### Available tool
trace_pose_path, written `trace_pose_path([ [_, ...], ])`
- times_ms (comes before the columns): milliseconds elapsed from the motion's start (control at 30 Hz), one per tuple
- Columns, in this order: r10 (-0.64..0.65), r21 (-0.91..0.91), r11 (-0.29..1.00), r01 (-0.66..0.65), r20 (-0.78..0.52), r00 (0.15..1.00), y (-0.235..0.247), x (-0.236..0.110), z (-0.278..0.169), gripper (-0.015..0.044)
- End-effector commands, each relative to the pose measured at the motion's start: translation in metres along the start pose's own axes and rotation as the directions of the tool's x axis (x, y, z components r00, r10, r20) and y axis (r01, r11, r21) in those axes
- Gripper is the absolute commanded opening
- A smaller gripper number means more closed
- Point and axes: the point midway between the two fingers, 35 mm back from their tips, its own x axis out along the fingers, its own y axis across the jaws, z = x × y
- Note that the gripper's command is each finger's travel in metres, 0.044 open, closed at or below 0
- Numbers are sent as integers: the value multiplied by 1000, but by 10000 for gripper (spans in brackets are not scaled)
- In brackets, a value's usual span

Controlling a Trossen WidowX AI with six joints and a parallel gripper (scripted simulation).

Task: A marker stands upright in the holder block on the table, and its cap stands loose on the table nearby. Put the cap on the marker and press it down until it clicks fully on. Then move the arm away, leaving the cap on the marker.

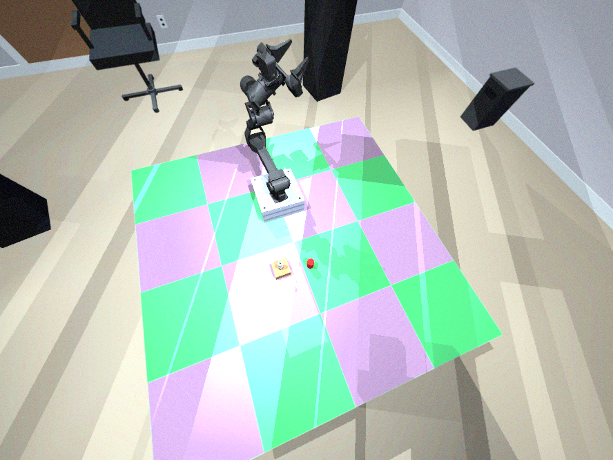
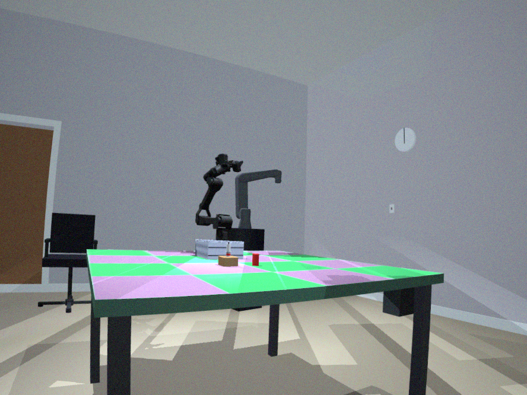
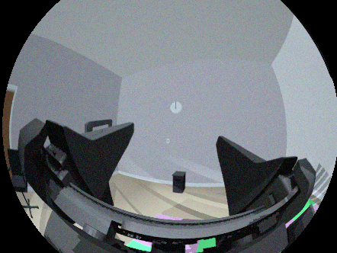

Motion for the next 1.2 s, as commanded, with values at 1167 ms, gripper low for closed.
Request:
trace_pose_path([
  [1167, -972, -56, 233, 971, 29, 235, -440, -151, 92, 252],
])
